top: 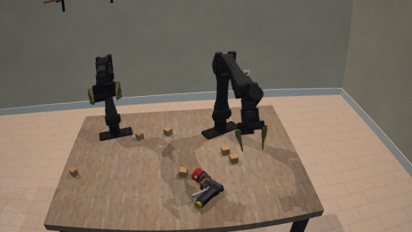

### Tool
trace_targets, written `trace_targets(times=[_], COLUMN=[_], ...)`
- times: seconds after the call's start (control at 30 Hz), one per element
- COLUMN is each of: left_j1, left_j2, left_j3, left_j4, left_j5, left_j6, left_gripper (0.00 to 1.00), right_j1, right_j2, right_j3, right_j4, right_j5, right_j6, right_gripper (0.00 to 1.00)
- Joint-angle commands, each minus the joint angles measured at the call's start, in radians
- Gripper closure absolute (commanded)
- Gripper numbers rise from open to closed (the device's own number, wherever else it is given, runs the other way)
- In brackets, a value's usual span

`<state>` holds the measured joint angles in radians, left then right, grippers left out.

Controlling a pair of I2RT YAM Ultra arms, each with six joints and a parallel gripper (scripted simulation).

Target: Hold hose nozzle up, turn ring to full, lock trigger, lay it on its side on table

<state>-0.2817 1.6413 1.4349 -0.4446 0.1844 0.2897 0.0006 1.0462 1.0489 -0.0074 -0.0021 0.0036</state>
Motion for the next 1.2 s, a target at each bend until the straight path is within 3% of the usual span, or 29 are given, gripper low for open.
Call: trace_targets(times=[0.0, 1.17], left_j1=[-0.036, -0.274], left_j2=[0.045, 0.541], left_j3=[0.054, 0.392], left_j4=[-0.069, -0.438], left_j5=[0.039, 0.198], left_j6=[0.041, 0.283], left_gripper=[0.22, 0.22], right_j1=[-0.007, -0.007], right_j2=[-0.001, -0.001], right_j3=[0.025, 0.025], right_j4=[-0.005, -0.005], right_j5=[0.004, 0.004], right_j6=[-0.005, -0.005], right_gripper=[0.00, 0.00])
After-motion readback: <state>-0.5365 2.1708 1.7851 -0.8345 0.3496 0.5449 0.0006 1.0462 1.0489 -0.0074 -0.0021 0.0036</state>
